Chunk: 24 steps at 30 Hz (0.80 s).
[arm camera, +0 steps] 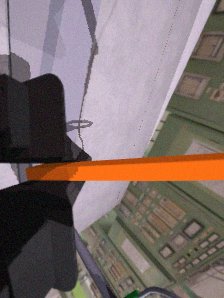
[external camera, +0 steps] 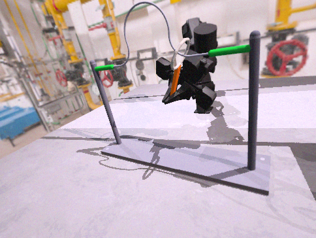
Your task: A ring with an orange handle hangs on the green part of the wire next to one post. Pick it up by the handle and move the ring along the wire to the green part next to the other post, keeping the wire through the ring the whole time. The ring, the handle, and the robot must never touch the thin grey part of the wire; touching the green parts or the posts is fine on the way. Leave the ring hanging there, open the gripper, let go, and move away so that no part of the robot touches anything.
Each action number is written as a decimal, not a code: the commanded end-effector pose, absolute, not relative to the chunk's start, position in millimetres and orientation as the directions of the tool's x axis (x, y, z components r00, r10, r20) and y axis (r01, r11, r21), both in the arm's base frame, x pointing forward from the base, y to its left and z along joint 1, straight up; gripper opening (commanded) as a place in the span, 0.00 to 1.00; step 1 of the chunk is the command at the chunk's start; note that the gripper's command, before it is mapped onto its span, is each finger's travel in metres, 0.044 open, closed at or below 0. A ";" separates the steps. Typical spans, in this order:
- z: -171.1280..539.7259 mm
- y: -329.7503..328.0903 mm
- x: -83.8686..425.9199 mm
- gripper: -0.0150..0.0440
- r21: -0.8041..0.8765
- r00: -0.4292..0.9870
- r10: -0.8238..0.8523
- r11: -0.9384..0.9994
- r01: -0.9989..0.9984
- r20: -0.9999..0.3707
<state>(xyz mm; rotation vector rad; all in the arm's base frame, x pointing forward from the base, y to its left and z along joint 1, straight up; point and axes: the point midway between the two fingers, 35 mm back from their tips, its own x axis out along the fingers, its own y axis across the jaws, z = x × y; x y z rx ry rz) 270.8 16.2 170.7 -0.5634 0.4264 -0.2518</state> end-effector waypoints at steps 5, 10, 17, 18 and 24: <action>158.4 42.2 271.3 0.00 -0.408 0.884 -0.281 0.906 0.115 -0.374; 153.0 58.6 271.4 0.00 -0.313 0.884 -0.240 0.943 0.114 -0.400; 148.6 81.3 271.4 0.00 -0.188 0.885 -0.185 0.976 0.113 -0.427; 148.3 84.0 271.4 0.00 -0.174 0.885 -0.179 0.978 0.113 -0.430; 147.4 97.5 271.4 0.00 -0.110 0.886 -0.150 0.987 0.113 -0.440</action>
